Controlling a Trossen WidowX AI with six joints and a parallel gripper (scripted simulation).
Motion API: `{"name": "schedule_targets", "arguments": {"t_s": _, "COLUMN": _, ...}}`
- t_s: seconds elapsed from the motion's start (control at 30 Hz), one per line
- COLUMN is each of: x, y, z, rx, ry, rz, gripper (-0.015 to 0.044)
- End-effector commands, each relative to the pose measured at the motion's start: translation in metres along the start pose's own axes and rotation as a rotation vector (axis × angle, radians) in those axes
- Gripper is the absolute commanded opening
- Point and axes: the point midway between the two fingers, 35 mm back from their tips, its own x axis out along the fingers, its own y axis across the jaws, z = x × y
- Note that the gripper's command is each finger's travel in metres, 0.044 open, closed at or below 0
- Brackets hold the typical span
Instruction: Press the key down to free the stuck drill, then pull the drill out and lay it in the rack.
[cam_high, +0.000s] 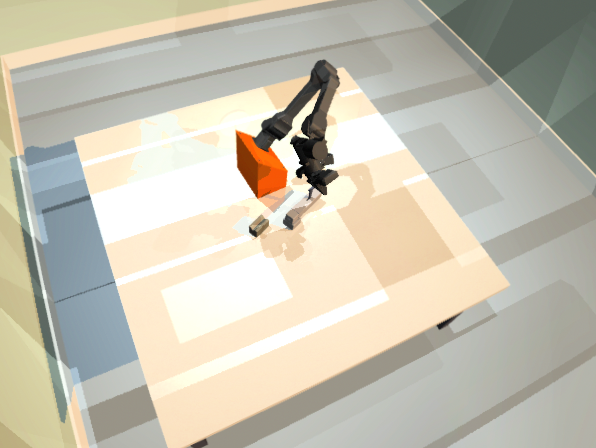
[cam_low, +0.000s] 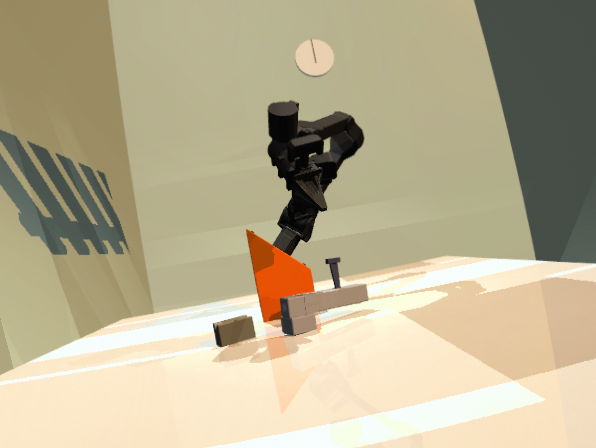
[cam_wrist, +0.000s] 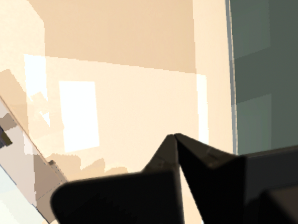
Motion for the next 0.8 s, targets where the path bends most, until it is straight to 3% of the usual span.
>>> {"name": "schedule_targets", "arguments": {"t_s": 0.0, "x": 0.02, "y": 0.079, "z": 0.016, "rx": 0.985, "ry": 0.362, "rz": 0.383, "gripper": 0.0}}
{"name": "schedule_targets", "arguments": {"t_s": 0.2, "x": 0.013, "y": 0.107, "z": 0.028, "rx": 1.259, "ry": 0.57, "rz": 0.481, "gripper": 0.0}}
{"name": "schedule_targets", "arguments": {"t_s": 0.77, "x": 0.013, "y": 0.107, "z": 0.028, "rx": 1.259, "ry": 0.57, "rz": 0.481, "gripper": 0.0}}
